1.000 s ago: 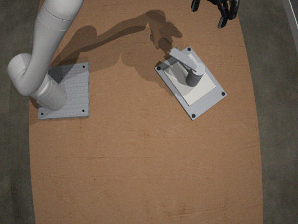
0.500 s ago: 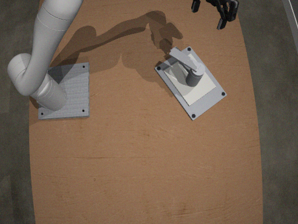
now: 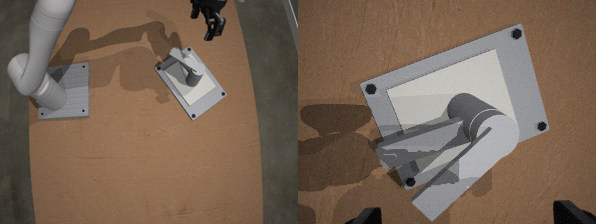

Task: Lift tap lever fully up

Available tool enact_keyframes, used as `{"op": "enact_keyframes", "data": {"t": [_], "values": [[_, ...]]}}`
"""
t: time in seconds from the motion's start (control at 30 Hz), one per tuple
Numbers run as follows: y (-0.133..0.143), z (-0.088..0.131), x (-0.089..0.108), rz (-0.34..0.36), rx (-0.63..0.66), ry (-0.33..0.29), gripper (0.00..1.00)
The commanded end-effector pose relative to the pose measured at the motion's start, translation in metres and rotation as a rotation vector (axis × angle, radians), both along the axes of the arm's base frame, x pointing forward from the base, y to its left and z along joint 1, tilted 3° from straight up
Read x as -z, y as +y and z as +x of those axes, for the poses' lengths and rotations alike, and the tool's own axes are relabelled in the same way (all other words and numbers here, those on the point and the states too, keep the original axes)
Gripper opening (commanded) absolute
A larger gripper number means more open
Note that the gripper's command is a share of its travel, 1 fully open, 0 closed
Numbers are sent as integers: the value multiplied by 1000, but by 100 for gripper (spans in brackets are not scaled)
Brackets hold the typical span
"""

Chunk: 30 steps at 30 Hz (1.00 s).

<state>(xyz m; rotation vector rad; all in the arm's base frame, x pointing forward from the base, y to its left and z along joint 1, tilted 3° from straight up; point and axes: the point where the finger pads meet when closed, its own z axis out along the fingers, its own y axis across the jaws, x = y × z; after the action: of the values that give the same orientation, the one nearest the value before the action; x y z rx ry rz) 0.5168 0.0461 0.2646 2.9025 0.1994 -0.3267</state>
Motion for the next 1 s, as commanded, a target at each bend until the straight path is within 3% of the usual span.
{"op": "enact_keyframes", "data": {"t": [0.0, 0.2, 0.27, 0.6, 0.97], "values": [[-1, -11, 6, 31, 147, -77, 100], [-5, -26, 25, 76, 408, -153, 100], [-5, -26, 25, 76, 408, -153, 100], [-14, -51, 51, 136, 820, -244, 100], [-16, -58, 56, 147, 912, -259, 100]]}}
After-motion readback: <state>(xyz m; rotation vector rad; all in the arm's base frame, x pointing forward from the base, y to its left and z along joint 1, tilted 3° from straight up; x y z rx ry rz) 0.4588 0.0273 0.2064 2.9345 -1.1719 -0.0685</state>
